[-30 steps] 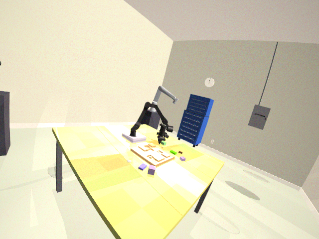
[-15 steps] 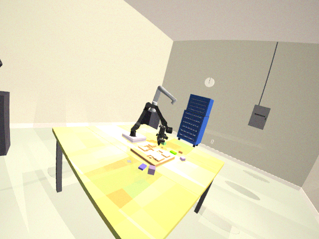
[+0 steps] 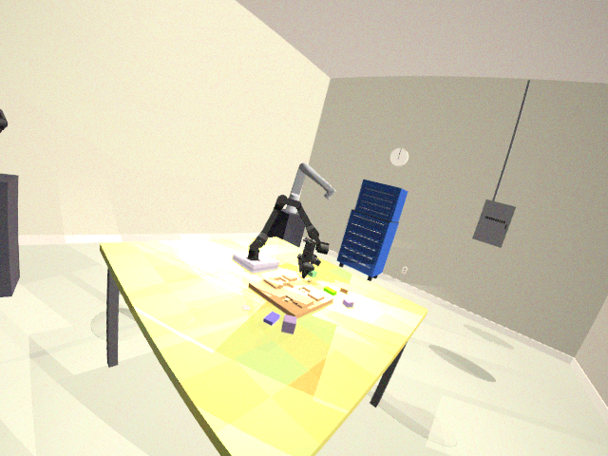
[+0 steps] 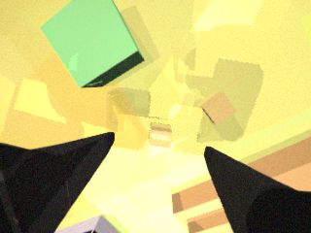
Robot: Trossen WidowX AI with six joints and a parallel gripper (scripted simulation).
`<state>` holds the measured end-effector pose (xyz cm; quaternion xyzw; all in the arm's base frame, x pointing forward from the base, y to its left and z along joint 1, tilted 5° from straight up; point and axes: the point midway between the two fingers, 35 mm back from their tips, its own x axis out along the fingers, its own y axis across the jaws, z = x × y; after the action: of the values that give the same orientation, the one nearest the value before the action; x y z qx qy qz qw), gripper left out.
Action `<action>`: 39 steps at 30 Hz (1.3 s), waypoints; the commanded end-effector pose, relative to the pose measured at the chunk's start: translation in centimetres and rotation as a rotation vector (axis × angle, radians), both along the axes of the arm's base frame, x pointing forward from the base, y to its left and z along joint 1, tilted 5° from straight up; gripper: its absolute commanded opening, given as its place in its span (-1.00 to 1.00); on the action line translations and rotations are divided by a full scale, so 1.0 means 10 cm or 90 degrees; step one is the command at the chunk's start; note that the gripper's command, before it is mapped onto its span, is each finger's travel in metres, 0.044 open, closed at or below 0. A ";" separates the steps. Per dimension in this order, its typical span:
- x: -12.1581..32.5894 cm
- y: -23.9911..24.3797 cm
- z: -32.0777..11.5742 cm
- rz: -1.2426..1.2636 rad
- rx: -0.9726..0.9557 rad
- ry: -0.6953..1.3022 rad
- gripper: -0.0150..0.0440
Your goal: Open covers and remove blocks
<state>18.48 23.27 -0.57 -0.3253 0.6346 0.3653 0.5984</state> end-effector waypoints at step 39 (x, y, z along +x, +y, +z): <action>0.73 -0.39 0.69 0.151 0.016 -0.019 -0.49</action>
<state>24.24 20.38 6.28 -0.3767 0.5918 0.4218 0.5744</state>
